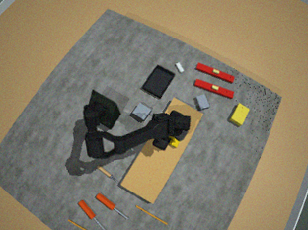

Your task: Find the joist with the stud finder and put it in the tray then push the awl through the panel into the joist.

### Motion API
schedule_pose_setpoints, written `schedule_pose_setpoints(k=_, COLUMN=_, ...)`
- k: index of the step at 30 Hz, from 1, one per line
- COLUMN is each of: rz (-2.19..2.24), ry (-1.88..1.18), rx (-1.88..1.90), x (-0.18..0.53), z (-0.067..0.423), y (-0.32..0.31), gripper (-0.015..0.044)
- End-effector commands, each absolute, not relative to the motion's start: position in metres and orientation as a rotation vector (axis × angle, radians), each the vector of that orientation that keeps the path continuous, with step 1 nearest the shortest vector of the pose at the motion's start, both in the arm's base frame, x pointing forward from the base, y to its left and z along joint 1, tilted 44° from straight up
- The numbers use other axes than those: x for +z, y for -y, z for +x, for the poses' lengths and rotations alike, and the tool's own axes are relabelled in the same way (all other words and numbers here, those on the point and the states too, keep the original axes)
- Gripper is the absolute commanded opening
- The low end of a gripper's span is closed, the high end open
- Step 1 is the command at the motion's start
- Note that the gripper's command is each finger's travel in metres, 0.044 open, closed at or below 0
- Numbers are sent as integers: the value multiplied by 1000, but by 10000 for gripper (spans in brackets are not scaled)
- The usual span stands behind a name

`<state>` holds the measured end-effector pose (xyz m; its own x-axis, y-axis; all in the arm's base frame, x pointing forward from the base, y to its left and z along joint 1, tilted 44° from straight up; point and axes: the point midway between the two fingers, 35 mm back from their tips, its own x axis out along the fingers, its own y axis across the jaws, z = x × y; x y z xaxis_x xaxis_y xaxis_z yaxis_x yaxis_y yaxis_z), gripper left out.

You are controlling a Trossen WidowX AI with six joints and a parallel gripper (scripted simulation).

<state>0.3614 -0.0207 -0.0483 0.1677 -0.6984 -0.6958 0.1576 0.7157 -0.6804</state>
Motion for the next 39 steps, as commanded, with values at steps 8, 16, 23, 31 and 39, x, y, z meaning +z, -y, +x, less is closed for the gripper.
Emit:
schedule_pose_setpoints(k=8, rz=-526, ry=-1264, rx=-655, x=-38, z=358, y=33, gripper=0)
schedule_pose_setpoints(k=16, rz=-527, ry=-1264, rx=-656, x=-31, z=357, y=41, gripper=0)
schedule_pose_setpoints(k=23, rz=-528, ry=-1265, rx=-656, x=-24, z=355, y=48, gripper=0)
schedule_pose_setpoints(k=31, rz=-528, ry=-1265, rx=-656, x=-17, z=354, y=55, gripper=0)
schedule_pose_setpoints(k=39, rz=-529, ry=-1265, rx=-657, x=-9, z=352, y=63, gripper=0)
